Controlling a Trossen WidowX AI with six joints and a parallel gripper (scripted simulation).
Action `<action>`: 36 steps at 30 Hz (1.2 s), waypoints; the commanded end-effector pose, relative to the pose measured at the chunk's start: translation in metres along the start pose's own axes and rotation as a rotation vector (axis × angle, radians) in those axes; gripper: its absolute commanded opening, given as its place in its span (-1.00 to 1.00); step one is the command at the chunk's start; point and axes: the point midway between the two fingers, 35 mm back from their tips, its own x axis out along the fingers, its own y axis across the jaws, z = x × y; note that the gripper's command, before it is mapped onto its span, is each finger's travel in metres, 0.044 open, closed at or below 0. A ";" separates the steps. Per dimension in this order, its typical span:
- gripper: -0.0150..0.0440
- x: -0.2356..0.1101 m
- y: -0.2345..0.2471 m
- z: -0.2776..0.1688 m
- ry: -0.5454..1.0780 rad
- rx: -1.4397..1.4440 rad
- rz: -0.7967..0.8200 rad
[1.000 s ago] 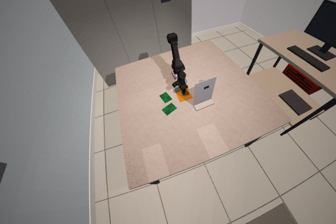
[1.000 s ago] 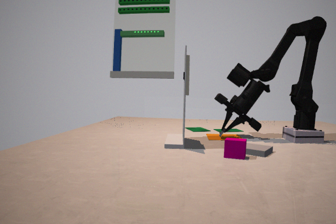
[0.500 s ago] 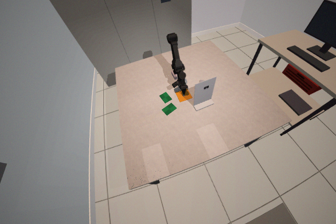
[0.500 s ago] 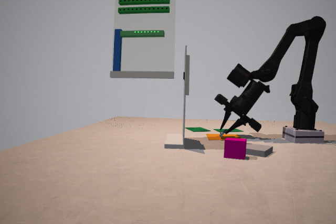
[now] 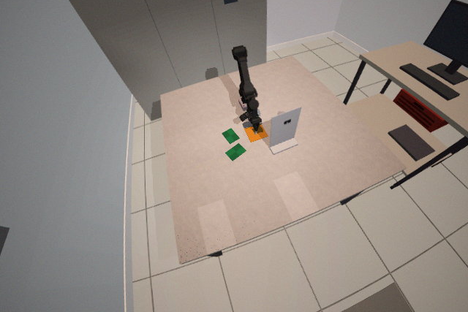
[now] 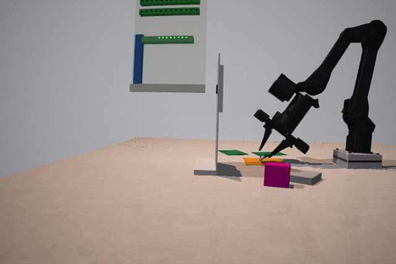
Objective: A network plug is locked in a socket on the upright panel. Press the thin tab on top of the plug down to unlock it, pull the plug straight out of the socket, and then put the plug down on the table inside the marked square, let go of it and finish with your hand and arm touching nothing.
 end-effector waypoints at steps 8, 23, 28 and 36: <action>0.04 -0.009 0.002 0.000 -0.001 0.001 0.004; 0.04 -0.021 0.002 0.000 -0.001 0.002 0.003; 0.04 -0.024 0.006 0.000 -0.001 0.002 0.003; 0.04 -0.033 0.014 0.000 -0.001 0.003 0.004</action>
